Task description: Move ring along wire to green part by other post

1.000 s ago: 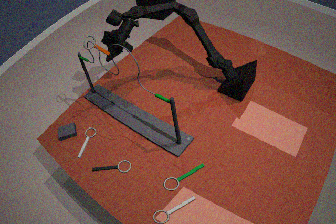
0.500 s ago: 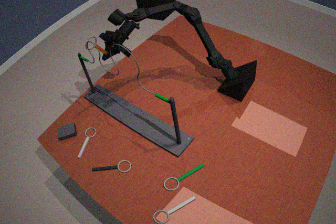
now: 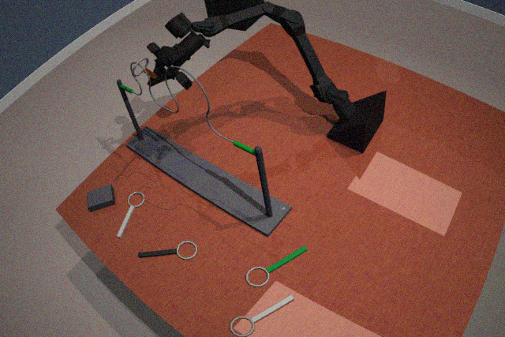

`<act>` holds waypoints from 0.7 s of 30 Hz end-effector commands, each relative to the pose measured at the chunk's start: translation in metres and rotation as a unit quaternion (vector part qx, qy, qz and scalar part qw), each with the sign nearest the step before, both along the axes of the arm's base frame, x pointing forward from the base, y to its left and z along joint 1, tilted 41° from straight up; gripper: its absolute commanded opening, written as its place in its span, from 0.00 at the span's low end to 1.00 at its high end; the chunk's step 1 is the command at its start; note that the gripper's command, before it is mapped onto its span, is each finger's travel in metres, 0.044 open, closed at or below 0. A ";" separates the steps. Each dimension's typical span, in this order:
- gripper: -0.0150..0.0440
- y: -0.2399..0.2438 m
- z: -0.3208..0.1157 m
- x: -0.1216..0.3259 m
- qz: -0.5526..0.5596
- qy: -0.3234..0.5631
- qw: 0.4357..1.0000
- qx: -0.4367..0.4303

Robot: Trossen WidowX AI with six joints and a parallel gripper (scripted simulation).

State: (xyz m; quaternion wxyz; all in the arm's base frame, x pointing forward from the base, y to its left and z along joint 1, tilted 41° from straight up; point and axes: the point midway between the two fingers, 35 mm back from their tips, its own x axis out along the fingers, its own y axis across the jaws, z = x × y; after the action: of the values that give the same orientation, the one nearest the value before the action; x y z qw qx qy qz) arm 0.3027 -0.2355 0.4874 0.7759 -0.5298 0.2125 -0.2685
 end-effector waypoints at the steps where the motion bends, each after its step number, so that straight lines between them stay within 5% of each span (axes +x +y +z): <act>1: 0.00 -0.001 0.007 -0.002 -0.003 0.005 0.999 -0.044; 21: 0.00 -0.003 0.039 -0.004 -0.011 0.044 0.963 -0.266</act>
State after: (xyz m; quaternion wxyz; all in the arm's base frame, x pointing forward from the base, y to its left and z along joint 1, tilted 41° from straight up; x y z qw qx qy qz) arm 0.2983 -0.2405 0.5216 0.6173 -0.7049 0.1802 -0.2993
